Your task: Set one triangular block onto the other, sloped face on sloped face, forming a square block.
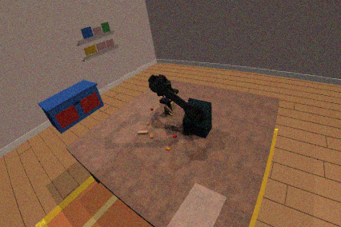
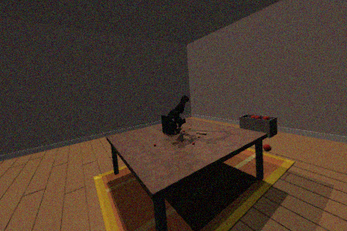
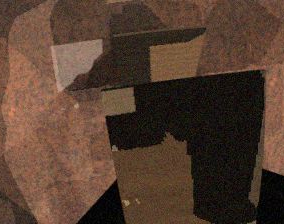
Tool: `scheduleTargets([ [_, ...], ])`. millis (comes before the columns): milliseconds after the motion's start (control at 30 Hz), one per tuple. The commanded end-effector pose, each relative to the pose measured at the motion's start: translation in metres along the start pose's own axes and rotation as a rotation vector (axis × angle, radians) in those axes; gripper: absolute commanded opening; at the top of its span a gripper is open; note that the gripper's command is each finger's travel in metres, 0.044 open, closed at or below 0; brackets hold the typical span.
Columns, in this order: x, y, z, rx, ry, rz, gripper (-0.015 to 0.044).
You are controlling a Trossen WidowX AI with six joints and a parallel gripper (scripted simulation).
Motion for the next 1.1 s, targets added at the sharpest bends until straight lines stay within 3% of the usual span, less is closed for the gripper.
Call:
scheduleTargets([
  [0,0.003,0.0,-0.017,0.008,0.013,-0.008,0.0],
  [1067,0.006,-0.002,-0.028,0.013,0.018,-0.009,0.0],
])
Point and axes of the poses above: the point midway between the two fingers, 35 mm back from their tips, its own z axis back along the fingers, its own y axis across the jaws, x = y × z, the point moved 10 cm from there along z, back along the fingers, and after that the axes turned 12 degrees about -z, right-handed, at the moved point
